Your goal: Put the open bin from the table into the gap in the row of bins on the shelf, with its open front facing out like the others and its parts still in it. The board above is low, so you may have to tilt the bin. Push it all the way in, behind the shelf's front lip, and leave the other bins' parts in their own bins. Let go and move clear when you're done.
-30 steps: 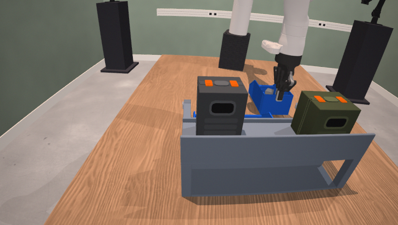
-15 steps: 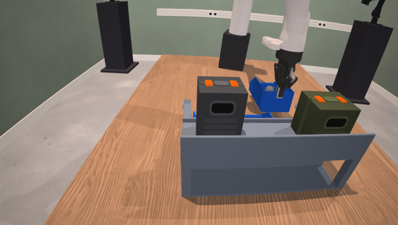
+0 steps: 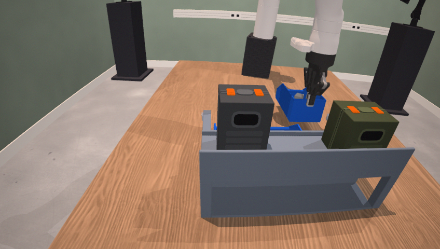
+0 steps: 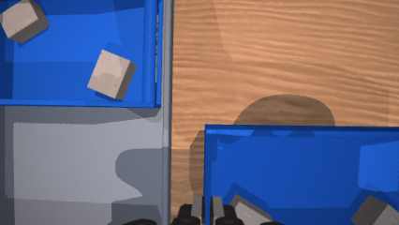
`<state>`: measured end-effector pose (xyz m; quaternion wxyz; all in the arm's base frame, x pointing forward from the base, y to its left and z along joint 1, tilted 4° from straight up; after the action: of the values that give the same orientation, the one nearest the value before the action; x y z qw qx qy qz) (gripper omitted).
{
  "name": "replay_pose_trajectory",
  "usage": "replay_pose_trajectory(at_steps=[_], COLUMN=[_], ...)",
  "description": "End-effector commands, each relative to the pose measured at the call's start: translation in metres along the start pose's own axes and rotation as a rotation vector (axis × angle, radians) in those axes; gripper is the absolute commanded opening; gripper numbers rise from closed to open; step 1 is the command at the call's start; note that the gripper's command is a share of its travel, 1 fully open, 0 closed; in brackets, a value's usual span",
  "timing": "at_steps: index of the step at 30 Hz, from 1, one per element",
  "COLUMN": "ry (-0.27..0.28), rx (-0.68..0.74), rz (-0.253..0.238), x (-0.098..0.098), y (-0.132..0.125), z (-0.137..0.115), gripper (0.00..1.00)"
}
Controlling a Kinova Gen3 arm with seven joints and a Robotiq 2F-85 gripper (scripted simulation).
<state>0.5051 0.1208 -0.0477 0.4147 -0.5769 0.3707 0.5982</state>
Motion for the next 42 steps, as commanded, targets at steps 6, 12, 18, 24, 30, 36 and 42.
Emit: replay_pose_trajectory(at_steps=[6, 12, 18, 24, 30, 36, 42], ry=[0.001, 0.001, 0.001, 0.001, 0.001, 0.001, 0.001], rx=[0.000, 0.000, 0.000, 0.000, 0.000, 0.000, 0.000], rz=[-0.002, -0.003, -0.003, -0.003, -0.003, -0.003, -0.003], x=[-0.0008, 0.0004, 0.0004, 0.0014, 0.0016, 0.0016, 0.0023], y=[-0.0009, -0.0012, -0.0012, -0.0009, -0.0012, -0.0012, -0.0010], z=[-0.0003, -0.0003, -0.0003, -0.0003, -0.0003, -0.0003, -0.0003], gripper=[0.10, 0.10, 0.10, 0.10, 0.10, 0.10, 0.10])
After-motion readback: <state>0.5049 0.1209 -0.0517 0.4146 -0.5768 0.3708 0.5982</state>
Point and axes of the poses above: the point where the finger pads meet when closed, its own x axis out along the fingers, its own y axis across the jaws, z = x × y, the point moved 1 cm from there along -x, back along the fingers, and after that the axes turned 14 degrees about -x, right-handed, at the moved point
